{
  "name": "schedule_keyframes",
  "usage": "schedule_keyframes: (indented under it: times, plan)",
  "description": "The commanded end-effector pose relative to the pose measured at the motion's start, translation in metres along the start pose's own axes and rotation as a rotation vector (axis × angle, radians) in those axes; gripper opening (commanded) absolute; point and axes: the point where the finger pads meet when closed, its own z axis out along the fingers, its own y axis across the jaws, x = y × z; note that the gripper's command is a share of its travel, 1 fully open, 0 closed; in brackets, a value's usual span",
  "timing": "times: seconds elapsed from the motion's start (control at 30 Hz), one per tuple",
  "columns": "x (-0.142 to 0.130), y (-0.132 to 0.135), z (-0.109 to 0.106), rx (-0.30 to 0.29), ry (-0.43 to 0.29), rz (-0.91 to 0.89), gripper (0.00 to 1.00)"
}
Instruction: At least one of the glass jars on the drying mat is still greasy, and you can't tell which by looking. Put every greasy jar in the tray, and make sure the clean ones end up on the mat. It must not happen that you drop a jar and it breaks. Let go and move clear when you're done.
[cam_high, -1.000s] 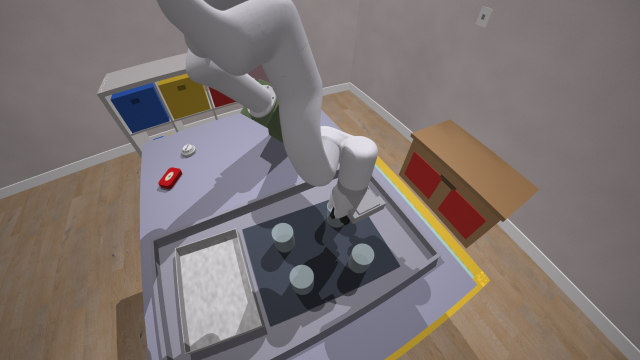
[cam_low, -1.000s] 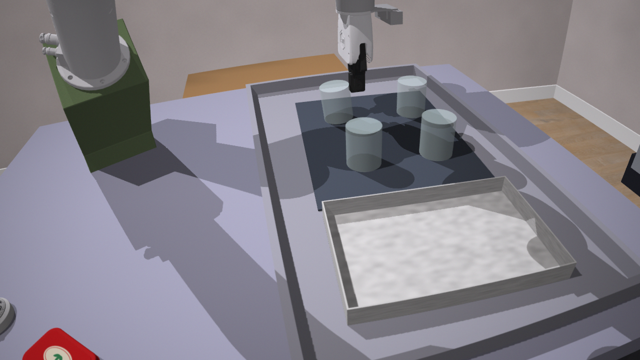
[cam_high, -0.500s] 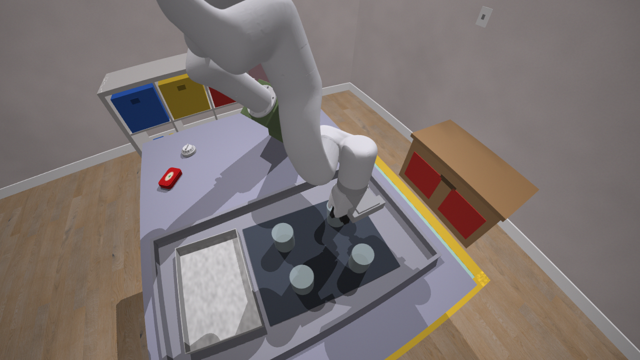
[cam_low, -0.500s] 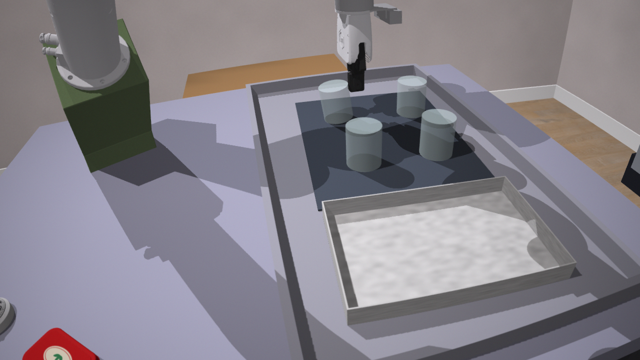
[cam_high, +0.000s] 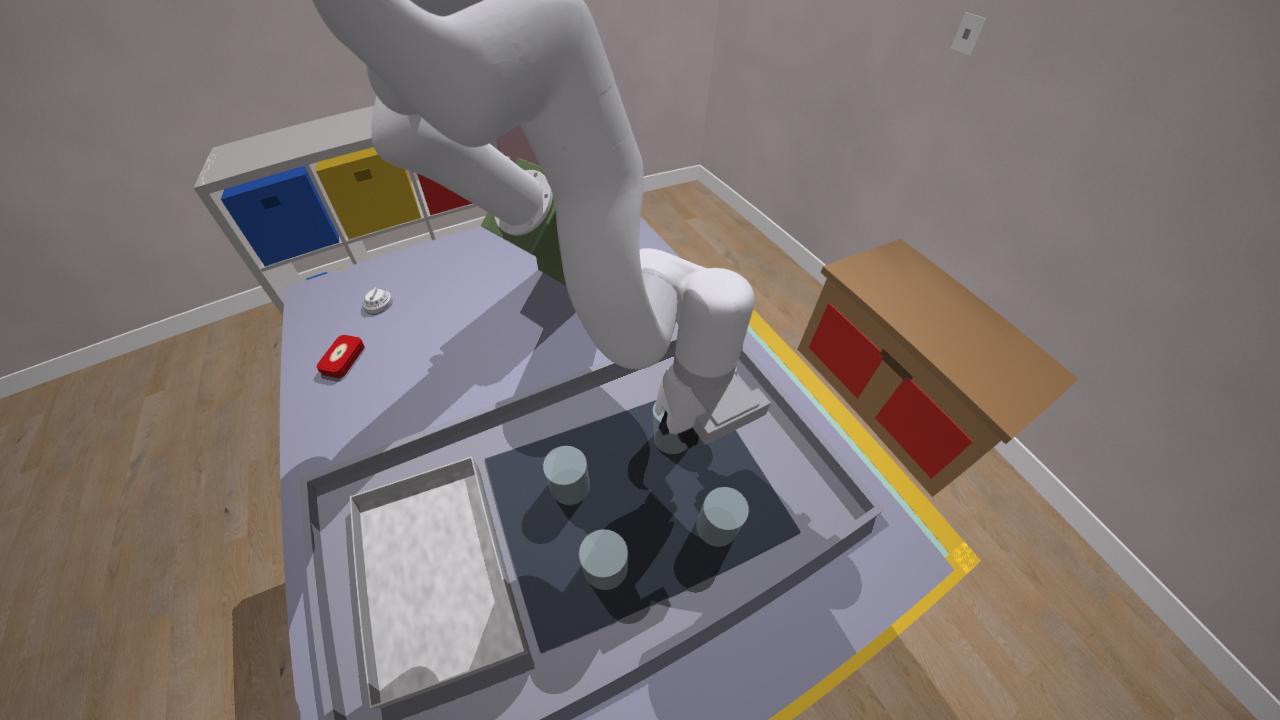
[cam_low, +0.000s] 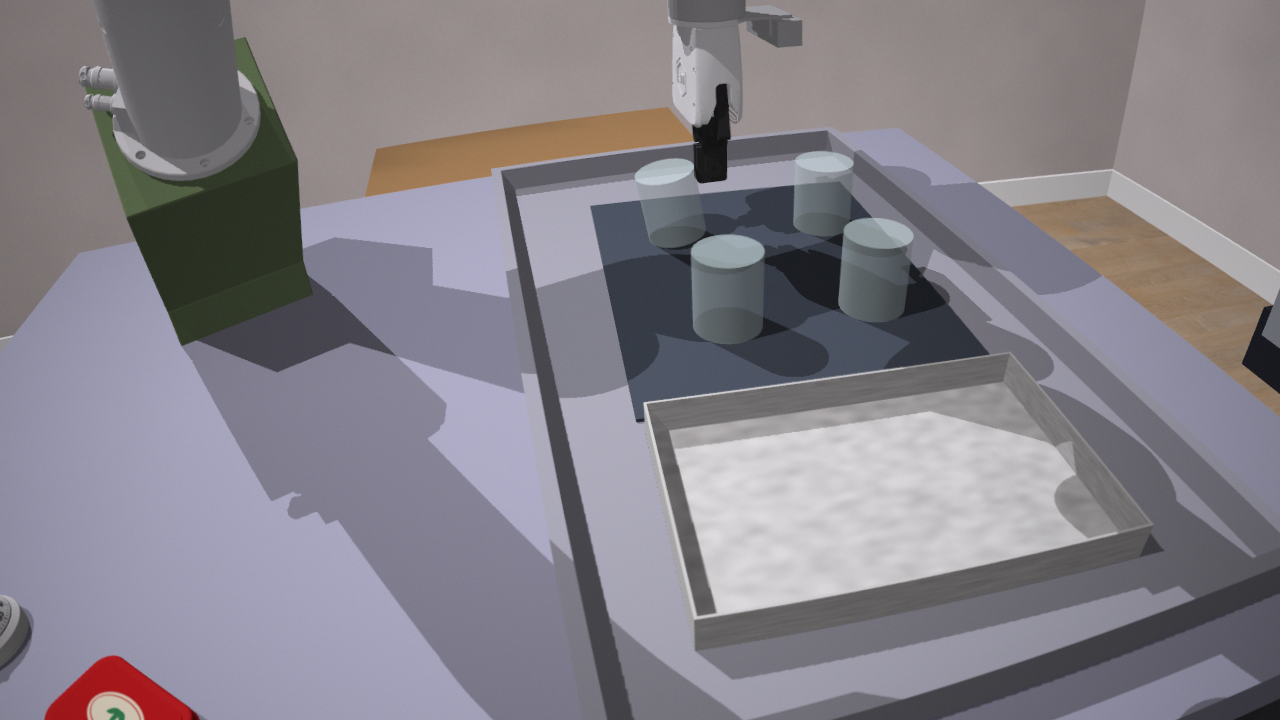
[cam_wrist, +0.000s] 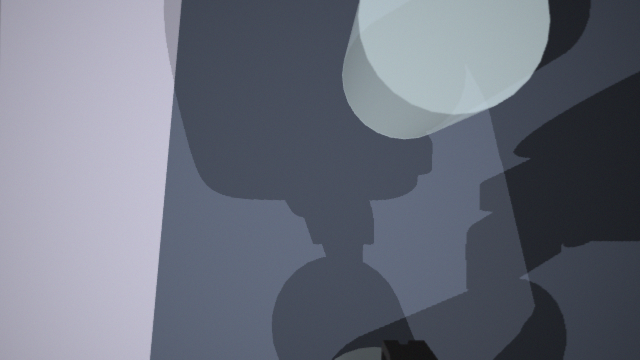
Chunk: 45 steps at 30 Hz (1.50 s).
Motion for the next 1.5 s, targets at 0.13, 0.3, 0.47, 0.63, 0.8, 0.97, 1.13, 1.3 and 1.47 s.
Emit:
schedule_keyframes:
  times: [0.13,0.3,0.47,0.63,0.8,0.97,1.13,1.3,1.47]
  plan:
    - [0.000,-0.001,-0.002,0.003,0.003,0.000,0.00]
    - [0.007,-0.001,0.000,0.003,0.003,0.000,0.00]
    - [0.019,-0.001,0.003,0.003,0.003,0.000,0.00]
    - [0.024,-0.001,0.004,0.003,0.003,0.000,0.00]
    - [0.024,-0.001,0.004,0.003,0.003,0.000,0.00]
    - [0.024,-0.001,0.004,0.003,0.003,0.000,0.00]
    - [0.024,-0.001,0.004,0.003,0.003,0.000,0.00]
    - [0.024,-0.001,0.004,0.003,0.003,0.000,0.00]
    - [0.024,-0.001,0.004,0.003,0.003,0.000,0.00]
